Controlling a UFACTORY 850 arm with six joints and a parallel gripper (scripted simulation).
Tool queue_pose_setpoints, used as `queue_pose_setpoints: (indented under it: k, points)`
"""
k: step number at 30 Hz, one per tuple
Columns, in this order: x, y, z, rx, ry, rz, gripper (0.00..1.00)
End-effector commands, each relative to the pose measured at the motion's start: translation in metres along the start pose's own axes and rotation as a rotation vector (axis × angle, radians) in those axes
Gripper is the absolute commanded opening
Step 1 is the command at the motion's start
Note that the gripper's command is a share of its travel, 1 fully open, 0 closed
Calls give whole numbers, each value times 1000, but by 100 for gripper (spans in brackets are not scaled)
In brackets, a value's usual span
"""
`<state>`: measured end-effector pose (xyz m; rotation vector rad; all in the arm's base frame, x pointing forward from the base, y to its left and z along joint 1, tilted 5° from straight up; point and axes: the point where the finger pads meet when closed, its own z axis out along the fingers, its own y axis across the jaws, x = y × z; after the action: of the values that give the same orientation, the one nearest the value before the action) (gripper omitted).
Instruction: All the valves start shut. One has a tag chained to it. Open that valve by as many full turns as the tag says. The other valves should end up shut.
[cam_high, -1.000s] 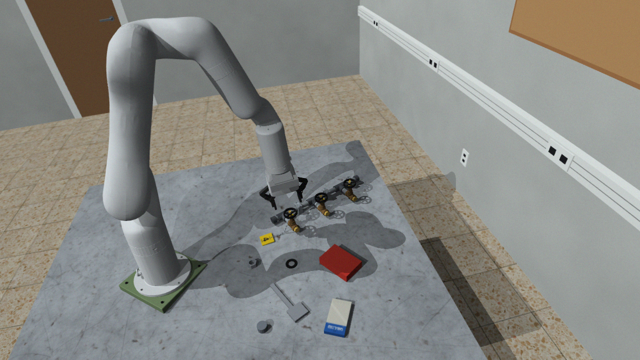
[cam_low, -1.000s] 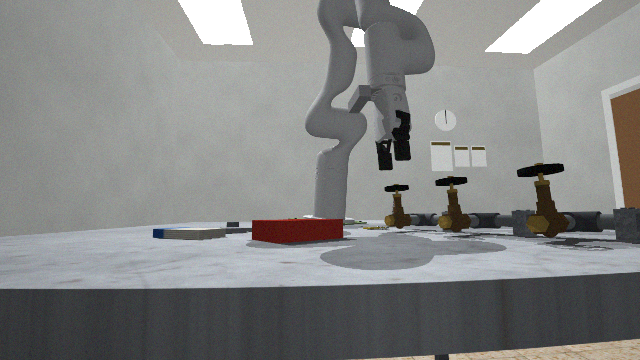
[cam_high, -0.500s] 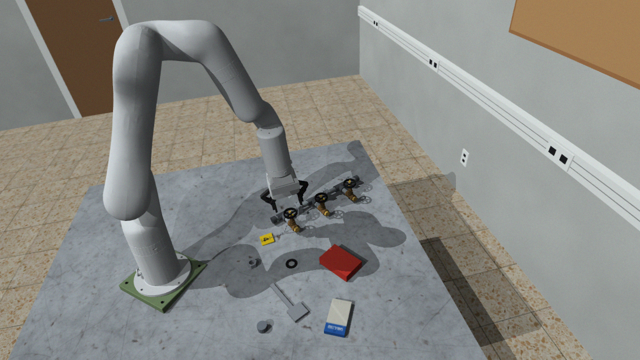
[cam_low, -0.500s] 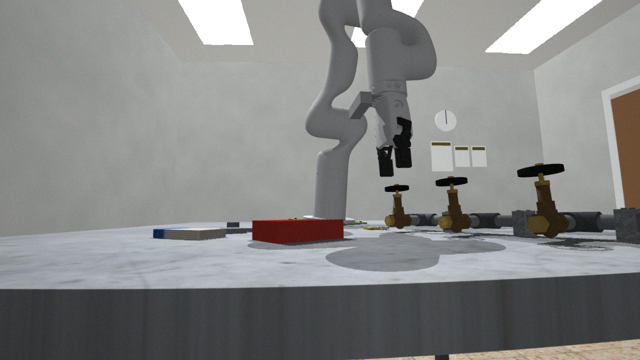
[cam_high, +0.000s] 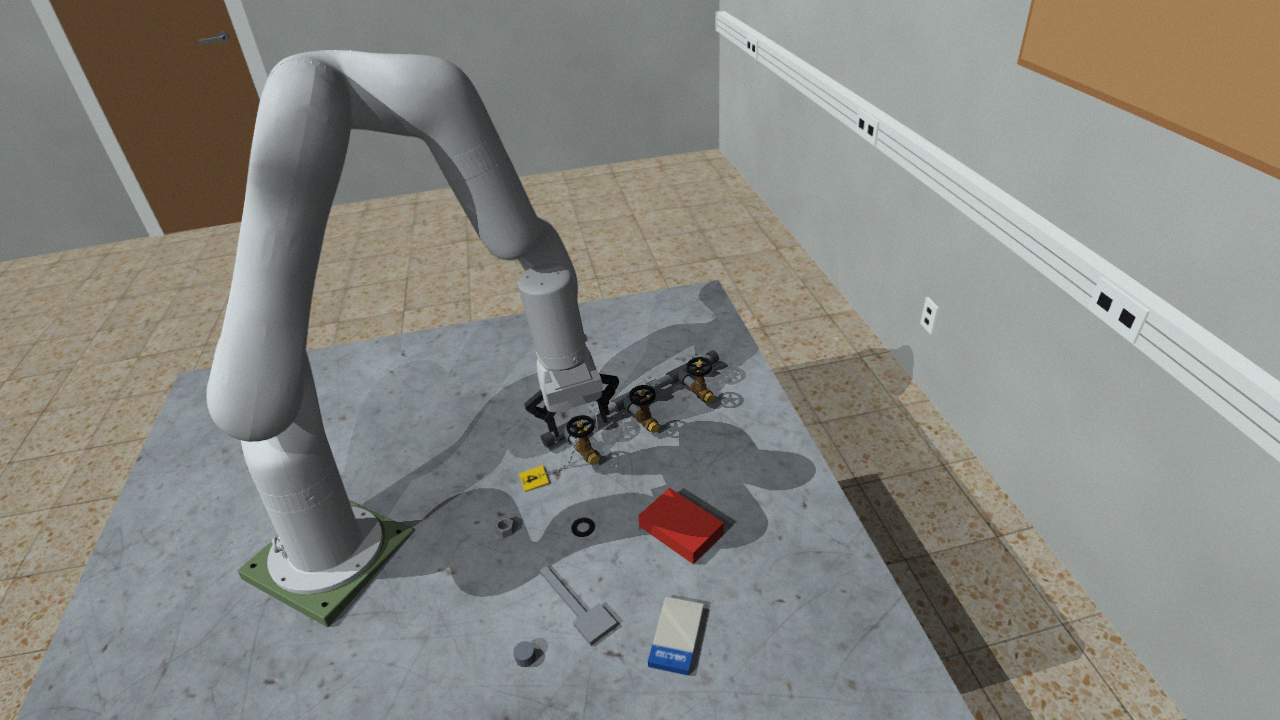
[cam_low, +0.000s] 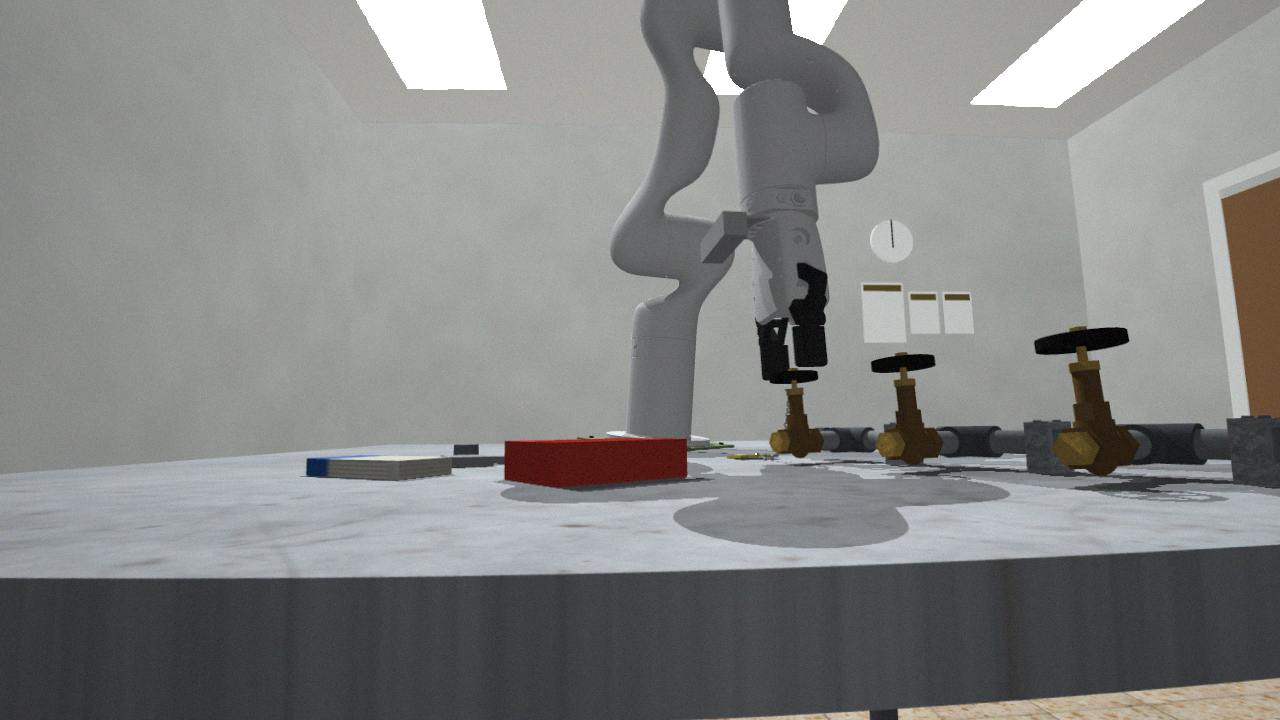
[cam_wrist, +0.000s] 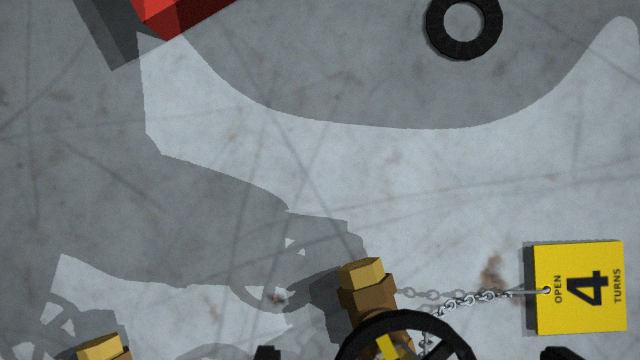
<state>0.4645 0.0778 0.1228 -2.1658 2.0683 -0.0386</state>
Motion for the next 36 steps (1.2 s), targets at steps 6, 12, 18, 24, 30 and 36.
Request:
queue_pose_setpoints:
  k: [6,12,18,24,30,36]
  points:
    - [-1,-1,12,2,-2,0,100]
    - [-1,-1,13,2,-2,0,100]
    - [-1,-1,13,2,-2,0,0]
    - [-1,-1,13,2,-2,0,0]
    - [-1,-1,13,2,-2,0,0]
    - [-1,-1,13,2,-2,0,0]
